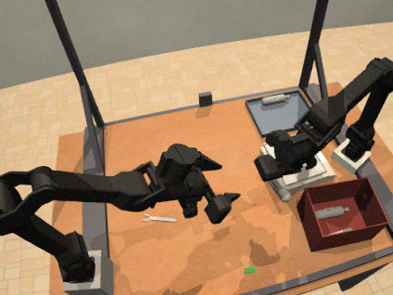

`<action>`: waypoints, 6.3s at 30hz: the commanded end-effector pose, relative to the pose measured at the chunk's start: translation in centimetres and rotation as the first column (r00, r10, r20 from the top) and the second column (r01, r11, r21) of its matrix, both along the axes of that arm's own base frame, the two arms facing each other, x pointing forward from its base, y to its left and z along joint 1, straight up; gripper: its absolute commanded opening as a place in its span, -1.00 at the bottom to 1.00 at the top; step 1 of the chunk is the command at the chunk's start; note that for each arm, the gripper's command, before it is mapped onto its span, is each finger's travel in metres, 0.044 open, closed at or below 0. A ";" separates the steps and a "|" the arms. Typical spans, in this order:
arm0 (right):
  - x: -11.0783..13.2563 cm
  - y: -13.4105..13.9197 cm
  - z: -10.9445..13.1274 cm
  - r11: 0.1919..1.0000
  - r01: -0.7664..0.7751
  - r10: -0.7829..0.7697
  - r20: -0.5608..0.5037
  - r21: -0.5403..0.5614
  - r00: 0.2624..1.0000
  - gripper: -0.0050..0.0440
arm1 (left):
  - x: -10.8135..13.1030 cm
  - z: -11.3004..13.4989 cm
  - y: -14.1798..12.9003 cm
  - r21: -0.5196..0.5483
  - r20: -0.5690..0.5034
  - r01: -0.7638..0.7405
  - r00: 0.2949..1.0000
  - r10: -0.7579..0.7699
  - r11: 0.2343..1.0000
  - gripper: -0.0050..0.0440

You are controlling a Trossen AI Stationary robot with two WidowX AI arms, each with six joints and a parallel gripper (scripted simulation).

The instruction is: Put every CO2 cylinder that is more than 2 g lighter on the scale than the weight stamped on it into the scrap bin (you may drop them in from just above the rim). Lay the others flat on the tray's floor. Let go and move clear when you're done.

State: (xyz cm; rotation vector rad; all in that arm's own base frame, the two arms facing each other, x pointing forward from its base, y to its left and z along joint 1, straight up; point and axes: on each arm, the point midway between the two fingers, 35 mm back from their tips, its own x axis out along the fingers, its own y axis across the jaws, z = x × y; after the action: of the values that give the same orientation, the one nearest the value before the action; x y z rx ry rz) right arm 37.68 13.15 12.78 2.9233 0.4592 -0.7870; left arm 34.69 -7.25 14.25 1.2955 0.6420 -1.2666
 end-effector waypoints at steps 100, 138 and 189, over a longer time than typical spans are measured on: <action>-2.4 -9.6 15.9 -0.772 0.388 -0.023 -0.633 0.503 0.774 1.00 | 1.3 2.2 -0.9 0.019 -0.316 -0.973 0.211 0.925 0.229 -1.00; -5.9 -13.2 20.1 -0.951 0.287 0.306 -0.470 -0.113 0.828 1.00 | 0.9 2.5 -0.5 0.023 -0.317 -0.975 0.203 0.927 0.221 -1.00; -4.3 -8.2 13.2 -0.787 0.561 0.435 -0.875 -0.257 0.210 1.00 | -13.4 -3.1 -4.8 0.061 -0.320 -0.974 0.188 0.928 0.218 -1.00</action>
State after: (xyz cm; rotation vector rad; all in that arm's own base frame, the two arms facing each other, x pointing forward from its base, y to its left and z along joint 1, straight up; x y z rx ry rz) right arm 31.20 3.49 27.18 -0.1756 0.6028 0.4915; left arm 21.09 -11.90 10.97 0.2928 1.3111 -0.3472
